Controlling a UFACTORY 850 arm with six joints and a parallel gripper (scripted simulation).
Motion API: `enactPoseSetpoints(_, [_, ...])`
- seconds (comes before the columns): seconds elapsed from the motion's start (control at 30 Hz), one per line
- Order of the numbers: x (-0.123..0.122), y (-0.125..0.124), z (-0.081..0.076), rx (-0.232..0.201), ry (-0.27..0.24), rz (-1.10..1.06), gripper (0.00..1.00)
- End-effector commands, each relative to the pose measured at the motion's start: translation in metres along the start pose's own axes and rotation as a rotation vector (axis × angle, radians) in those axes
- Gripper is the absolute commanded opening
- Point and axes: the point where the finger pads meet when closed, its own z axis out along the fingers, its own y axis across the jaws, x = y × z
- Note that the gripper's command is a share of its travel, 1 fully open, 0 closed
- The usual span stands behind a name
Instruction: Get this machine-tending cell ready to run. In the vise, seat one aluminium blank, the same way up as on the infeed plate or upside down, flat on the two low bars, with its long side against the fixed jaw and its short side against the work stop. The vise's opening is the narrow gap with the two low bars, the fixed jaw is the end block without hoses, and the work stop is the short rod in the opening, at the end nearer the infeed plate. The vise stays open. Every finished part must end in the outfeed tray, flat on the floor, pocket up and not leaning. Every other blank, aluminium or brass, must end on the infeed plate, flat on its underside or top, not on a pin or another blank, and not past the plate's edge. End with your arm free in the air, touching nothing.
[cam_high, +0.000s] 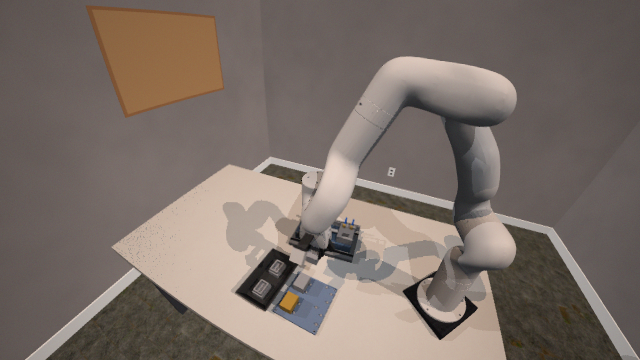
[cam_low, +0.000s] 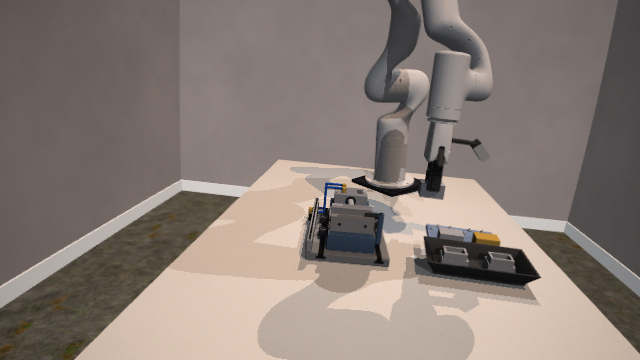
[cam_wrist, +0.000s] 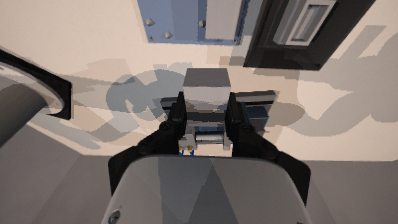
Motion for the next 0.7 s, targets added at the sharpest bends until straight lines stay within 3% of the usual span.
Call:
enactPoseSetpoints(0.0, [-0.032,0.028,0.001,0.006,0.009,-0.021,0.0])
enactPoseSetpoints(0.4, [-0.106,0.069,0.002,0.006,0.01,-0.059,0.0])
enactPoseSetpoints(0.47, [-0.106,0.069,0.002,0.006,0.01,-0.059,0.0])
enactPoseSetpoints(0.5, [-0.126,0.077,0.002,0.006,0.01,-0.068,0.0])
enactPoseSetpoints(0.67, [-0.156,0.088,0.003,0.005,0.011,-0.082,0.0])
